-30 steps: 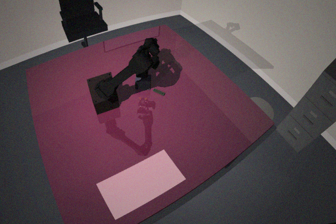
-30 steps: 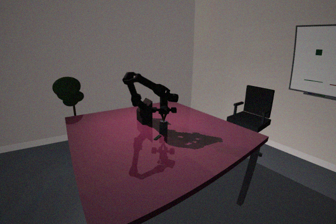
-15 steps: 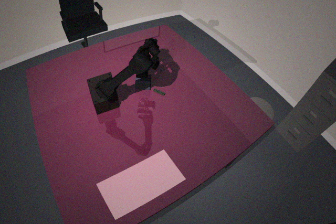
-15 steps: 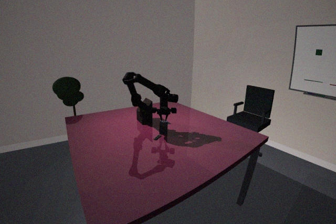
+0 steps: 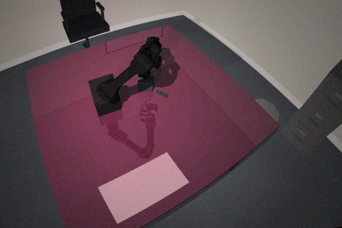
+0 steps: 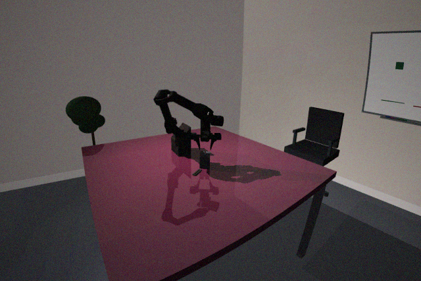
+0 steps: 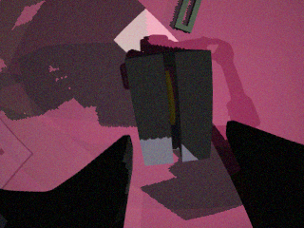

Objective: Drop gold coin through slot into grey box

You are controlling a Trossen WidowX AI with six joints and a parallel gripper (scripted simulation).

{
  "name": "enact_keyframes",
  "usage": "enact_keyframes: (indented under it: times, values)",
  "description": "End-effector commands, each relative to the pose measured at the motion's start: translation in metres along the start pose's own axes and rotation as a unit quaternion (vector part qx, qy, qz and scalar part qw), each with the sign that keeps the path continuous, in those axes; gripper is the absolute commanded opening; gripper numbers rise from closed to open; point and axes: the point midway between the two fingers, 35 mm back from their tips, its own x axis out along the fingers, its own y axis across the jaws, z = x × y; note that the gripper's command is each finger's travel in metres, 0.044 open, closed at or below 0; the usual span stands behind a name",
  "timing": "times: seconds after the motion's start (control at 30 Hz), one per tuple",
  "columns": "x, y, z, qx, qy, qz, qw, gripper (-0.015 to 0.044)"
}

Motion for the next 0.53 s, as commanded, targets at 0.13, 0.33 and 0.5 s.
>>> enact_keyframes:
  times: [0.13,0.33,0.5]
  values:
    - [-0.047,-0.003,-0.001,0.001,0.000,-0.002,1.000,0.0440]
    - [-0.047,-0.003,-0.001,0.001,0.000,-0.002,1.000,0.0440]
    - [-0.047,-0.003,-0.001,0.001,0.000,-0.002,1.000,0.0440]
